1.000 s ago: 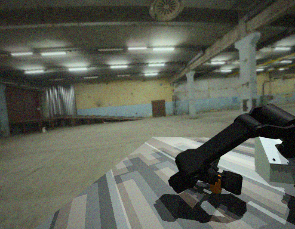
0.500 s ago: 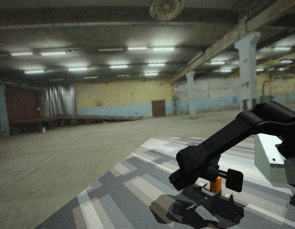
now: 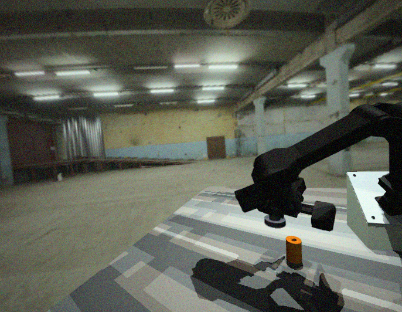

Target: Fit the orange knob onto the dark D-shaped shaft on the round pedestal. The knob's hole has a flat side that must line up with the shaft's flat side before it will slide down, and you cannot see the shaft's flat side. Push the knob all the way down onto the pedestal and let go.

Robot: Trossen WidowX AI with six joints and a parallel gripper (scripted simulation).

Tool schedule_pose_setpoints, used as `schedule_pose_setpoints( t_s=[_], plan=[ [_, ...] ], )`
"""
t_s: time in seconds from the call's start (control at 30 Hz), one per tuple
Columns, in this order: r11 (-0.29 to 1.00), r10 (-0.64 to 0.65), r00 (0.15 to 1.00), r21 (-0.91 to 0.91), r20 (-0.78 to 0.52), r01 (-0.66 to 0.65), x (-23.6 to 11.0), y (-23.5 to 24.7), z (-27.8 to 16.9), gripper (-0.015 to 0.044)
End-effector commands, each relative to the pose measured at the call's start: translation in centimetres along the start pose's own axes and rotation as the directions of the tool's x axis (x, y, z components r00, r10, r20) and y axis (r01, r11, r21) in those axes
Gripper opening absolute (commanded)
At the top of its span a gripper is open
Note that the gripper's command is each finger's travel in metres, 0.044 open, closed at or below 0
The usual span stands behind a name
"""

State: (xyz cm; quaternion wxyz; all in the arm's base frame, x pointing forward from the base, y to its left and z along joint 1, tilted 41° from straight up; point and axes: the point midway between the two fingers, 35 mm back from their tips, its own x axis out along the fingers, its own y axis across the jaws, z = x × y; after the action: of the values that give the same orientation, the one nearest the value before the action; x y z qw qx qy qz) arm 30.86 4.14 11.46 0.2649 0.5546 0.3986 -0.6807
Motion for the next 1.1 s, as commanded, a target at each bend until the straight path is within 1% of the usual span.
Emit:
schedule_pose_setpoints(
  t_s=[0.0,0.03,0.1,0.13,0.17,0.2,0.5,0.53,0.63,0.73,0.83,0.97,1.07],
  plan=[
    [0.999,-0.035,0.963,0.032,-0.267,0.045,-0.5,0.4,0.8,0.044],
    [0.998,-0.039,0.93,0.031,-0.367,0.054,-0.8,0.5,0.9,0.044],
    [0.998,-0.031,0.833,0.023,-0.552,0.053,-1.6,0.7,1.2,0.044],
    [0.999,-0.022,0.784,0.019,-0.621,0.044,-2.0,0.7,1.4,0.044],
    [0.999,-0.016,0.751,0.017,-0.66,0.036,-2.3,0.7,1.5,0.044],
    [0.999,-0.014,0.74,0.016,-0.672,0.033,-2.4,0.7,1.5,0.044],
    [1.0,-0.014,0.74,0.004,-0.672,0.022,-2.4,0.7,1.5,0.044],
    [0.999,-0.014,0.74,-0.032,-0.672,-0.011,-2.4,0.7,1.5,0.044],
    [0.952,-0.014,0.74,-0.234,-0.672,-0.195,-2.4,0.8,1.5,0.044],
    [0.822,-0.014,0.74,-0.429,-0.672,-0.374,-2.4,0.8,1.5,0.044],
    [0.62,-0.014,0.74,-0.586,-0.672,-0.521,-2.3,0.8,1.5,0.044],
    [0.27,-0.014,0.74,-0.715,-0.672,-0.645,-2.3,0.8,1.6,0.044],
    [-0.022,-0.014,0.74,-0.74,-0.672,-0.672,-2.3,0.8,1.6,0.044]
  ],
)
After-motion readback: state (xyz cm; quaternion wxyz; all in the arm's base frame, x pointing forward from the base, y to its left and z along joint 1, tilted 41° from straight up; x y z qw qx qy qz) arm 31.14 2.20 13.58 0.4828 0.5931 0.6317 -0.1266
